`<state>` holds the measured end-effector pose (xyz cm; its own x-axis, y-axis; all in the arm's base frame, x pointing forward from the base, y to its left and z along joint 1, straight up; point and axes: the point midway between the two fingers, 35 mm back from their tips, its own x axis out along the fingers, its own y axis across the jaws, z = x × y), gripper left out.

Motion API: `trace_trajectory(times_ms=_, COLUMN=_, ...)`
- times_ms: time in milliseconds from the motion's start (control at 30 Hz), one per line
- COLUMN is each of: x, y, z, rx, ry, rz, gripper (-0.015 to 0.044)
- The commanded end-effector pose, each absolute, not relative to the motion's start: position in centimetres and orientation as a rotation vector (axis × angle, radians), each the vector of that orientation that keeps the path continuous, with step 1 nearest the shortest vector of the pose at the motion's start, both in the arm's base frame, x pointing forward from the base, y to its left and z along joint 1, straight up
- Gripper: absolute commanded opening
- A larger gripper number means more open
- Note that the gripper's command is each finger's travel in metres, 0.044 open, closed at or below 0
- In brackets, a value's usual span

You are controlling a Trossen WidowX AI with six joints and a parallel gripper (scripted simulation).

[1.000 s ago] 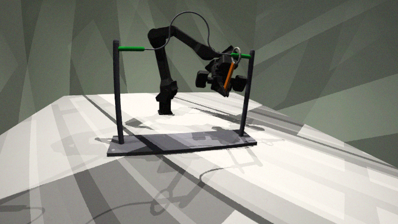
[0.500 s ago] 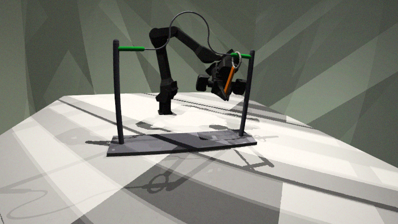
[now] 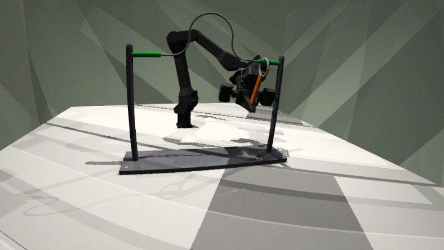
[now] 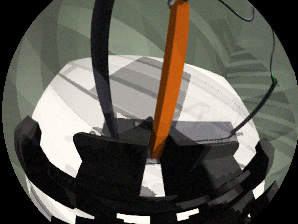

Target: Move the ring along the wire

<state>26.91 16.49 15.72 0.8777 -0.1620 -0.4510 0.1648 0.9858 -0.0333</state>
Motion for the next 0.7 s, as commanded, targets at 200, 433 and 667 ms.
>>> trace_trajectory(times_ms=200, x=26.9, y=16.5, z=15.7, rx=0.006, ry=0.470, rz=-0.170, gripper=0.0007)
trace_trajectory(times_ms=433, x=26.6, y=16.6, z=15.8, rx=0.007, ry=0.472, rz=-0.171, gripper=0.0160)
trace_trajectory(times_ms=667, x=24.6, y=17.1, z=16.7, rx=0.012, ry=0.479, rz=-0.173, gripper=0.0160)
